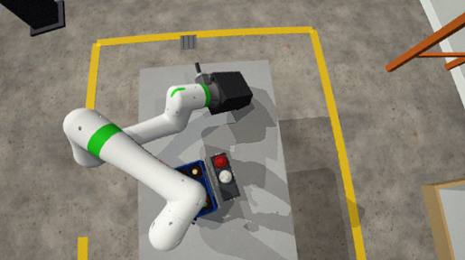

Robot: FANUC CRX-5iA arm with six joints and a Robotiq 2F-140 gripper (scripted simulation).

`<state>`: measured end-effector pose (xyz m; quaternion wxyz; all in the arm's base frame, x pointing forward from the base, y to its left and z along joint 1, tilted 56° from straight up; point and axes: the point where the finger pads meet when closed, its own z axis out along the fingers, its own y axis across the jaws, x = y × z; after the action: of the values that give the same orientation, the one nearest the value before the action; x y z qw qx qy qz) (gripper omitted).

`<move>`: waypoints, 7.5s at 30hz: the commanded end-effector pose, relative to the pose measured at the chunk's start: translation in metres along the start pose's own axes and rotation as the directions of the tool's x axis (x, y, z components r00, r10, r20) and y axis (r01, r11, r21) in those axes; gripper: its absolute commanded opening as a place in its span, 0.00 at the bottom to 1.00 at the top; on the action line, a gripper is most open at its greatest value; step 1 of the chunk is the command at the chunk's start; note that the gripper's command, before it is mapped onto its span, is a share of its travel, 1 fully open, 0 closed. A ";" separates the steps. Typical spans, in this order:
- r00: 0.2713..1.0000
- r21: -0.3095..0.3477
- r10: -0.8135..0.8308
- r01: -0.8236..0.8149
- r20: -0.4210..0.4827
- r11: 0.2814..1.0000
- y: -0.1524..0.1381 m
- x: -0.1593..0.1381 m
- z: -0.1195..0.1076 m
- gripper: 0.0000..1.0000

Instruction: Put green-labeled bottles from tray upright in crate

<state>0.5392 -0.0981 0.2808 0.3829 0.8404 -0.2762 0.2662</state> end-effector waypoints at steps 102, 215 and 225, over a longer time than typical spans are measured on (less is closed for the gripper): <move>1.000 0.001 0.000 0.000 -0.001 1.000 0.000 0.000 0.000 0.44; 1.000 0.001 0.000 0.000 -0.001 1.000 0.000 0.000 -0.092 0.10; 1.000 0.001 0.000 0.000 -0.001 1.000 0.000 0.000 -0.092 0.10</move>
<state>0.5176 -0.0258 0.3325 0.3829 0.8403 -0.2762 0.2663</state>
